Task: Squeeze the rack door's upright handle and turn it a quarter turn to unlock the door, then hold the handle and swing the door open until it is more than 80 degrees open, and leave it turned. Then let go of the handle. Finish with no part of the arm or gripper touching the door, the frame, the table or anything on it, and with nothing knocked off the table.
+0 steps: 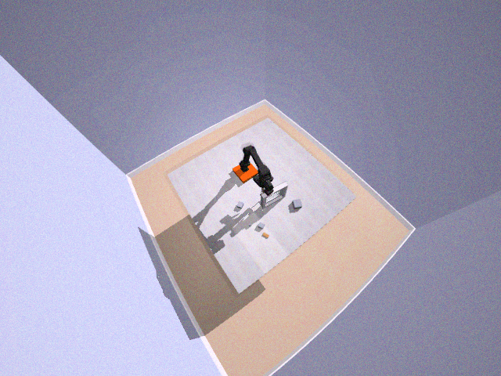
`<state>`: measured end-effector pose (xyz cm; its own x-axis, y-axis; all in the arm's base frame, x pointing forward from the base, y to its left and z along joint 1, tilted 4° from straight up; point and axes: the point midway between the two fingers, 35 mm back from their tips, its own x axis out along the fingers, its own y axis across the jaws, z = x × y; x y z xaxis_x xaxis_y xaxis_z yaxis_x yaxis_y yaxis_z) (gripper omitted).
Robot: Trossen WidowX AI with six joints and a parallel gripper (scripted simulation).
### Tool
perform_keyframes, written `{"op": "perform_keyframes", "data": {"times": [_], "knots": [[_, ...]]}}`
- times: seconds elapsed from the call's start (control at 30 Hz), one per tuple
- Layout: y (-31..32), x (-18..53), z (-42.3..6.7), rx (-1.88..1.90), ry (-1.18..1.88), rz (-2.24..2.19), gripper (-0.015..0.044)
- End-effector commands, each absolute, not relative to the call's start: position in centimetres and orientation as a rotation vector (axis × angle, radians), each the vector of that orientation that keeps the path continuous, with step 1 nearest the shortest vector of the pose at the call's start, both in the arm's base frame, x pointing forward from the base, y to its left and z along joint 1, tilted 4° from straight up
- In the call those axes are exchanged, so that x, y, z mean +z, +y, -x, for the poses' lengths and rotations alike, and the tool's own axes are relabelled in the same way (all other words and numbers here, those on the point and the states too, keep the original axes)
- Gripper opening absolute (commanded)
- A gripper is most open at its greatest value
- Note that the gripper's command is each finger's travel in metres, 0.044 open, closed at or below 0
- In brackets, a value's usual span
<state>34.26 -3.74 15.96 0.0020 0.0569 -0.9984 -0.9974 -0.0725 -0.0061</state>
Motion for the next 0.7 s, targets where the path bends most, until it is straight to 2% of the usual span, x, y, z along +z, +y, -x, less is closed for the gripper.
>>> {"op": "perform_keyframes", "data": {"times": [0.0,0.13,0.67], "knots": [[-3.41,15.92,-34.60,1.296,1.104,1.244,0.0284],[-3.41,15.92,-34.60,1.296,1.104,1.244,0.0284],[-3.41,15.92,-34.60,1.296,1.104,1.244,0.0178]]}}
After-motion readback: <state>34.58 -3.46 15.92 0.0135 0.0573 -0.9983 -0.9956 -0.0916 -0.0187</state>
